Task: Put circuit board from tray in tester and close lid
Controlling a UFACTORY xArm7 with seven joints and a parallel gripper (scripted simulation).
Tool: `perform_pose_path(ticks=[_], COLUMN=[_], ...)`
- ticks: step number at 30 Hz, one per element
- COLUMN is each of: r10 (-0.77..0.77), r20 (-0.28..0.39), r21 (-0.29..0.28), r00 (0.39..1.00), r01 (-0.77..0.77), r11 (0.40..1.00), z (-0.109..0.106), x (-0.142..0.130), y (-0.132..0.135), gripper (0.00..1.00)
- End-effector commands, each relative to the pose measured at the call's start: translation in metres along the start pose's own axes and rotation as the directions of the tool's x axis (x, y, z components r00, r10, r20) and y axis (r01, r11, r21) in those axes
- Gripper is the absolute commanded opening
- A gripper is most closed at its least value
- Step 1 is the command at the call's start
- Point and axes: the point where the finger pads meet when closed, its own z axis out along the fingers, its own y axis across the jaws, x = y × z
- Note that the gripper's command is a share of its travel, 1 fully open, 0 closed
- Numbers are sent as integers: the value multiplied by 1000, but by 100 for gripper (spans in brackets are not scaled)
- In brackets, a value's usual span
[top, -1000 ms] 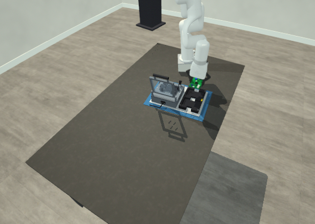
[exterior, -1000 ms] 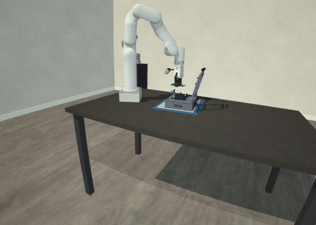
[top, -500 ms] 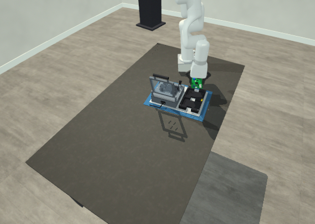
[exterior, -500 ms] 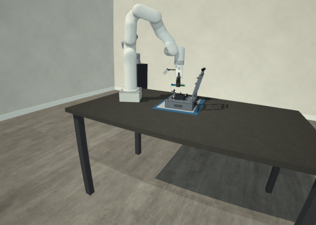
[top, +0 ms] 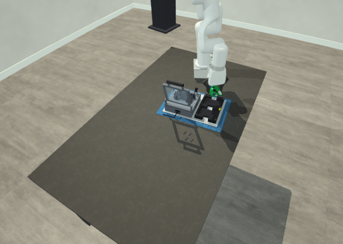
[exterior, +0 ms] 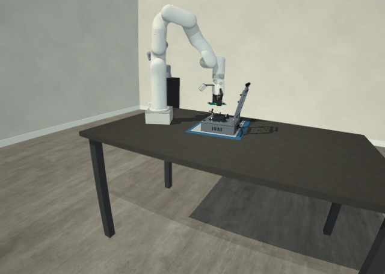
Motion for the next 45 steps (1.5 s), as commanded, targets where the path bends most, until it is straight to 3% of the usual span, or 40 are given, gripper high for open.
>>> perform_pose_path(ticks=[1, 13, 26, 45], r10=[-94, -309, -527, -703], r20=[4, 5, 6, 6], r21=[-5, -5, -3, -2], r00=[996, 951, 850, 711], r01=[94, 309, 527, 703], r11=[996, 951, 850, 711], z=[-1, -1, -1, -1], x=[-1, -1, -1, -1], y=[0, 0, 0, 0], gripper=[79, 79, 79, 79])
